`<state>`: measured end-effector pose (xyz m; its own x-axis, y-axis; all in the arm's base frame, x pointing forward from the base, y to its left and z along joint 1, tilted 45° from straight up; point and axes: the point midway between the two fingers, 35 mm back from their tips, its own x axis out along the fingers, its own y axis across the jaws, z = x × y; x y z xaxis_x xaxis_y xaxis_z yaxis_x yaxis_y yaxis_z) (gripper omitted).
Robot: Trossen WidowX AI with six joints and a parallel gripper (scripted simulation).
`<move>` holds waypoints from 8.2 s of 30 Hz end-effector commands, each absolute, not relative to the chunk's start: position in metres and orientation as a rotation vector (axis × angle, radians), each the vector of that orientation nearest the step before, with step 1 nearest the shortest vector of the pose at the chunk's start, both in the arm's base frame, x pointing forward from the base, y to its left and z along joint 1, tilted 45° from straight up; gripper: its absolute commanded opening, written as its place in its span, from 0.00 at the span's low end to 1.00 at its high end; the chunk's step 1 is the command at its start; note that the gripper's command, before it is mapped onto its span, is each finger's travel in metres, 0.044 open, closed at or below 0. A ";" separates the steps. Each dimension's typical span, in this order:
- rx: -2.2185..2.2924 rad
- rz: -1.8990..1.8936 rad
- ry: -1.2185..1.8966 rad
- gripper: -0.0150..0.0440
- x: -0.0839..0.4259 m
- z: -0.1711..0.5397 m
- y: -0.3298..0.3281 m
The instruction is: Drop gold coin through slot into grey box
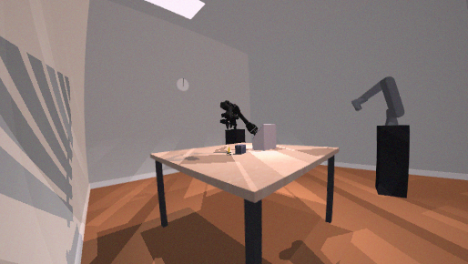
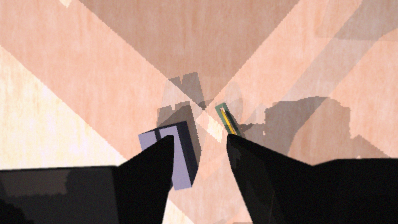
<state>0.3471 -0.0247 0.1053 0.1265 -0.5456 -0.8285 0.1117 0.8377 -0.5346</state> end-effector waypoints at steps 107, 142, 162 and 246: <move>-0.852 -0.332 1.757 0.25 0.320 -0.003 -0.155; -0.687 -0.524 1.682 0.25 0.317 0.040 -0.112; -0.677 -0.523 1.679 0.25 0.312 0.019 -0.087; -0.688 -0.517 1.677 0.25 0.284 -0.030 -0.043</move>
